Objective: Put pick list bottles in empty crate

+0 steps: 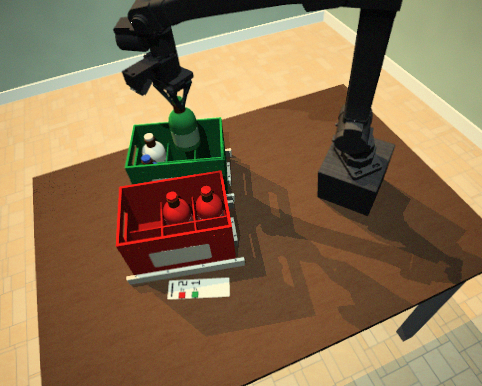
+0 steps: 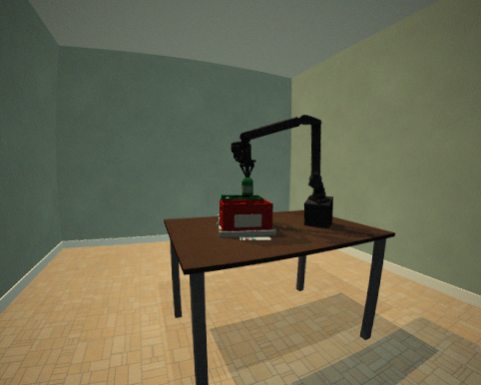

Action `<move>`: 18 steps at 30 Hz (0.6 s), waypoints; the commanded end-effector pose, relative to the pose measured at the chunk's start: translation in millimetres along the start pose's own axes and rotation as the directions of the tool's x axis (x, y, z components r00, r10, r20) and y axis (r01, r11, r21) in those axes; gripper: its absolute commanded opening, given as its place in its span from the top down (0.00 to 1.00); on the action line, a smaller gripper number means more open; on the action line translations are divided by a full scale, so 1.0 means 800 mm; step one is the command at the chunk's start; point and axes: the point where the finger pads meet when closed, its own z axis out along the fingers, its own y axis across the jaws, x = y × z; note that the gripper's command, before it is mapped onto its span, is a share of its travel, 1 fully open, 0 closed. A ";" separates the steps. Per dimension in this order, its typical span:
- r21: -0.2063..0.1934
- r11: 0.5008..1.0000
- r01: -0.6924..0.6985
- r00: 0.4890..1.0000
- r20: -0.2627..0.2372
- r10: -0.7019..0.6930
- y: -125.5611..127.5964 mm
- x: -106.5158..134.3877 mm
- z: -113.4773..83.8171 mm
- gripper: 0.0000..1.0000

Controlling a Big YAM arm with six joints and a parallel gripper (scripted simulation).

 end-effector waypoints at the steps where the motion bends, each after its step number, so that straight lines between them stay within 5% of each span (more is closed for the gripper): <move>1: 0.079 0.997 0.005 1.000 0.029 -0.007 -0.023 -0.033 -0.048 1.00; 18: 0.075 0.997 0.004 1.000 0.030 -0.007 -0.016 -0.070 -0.047 1.00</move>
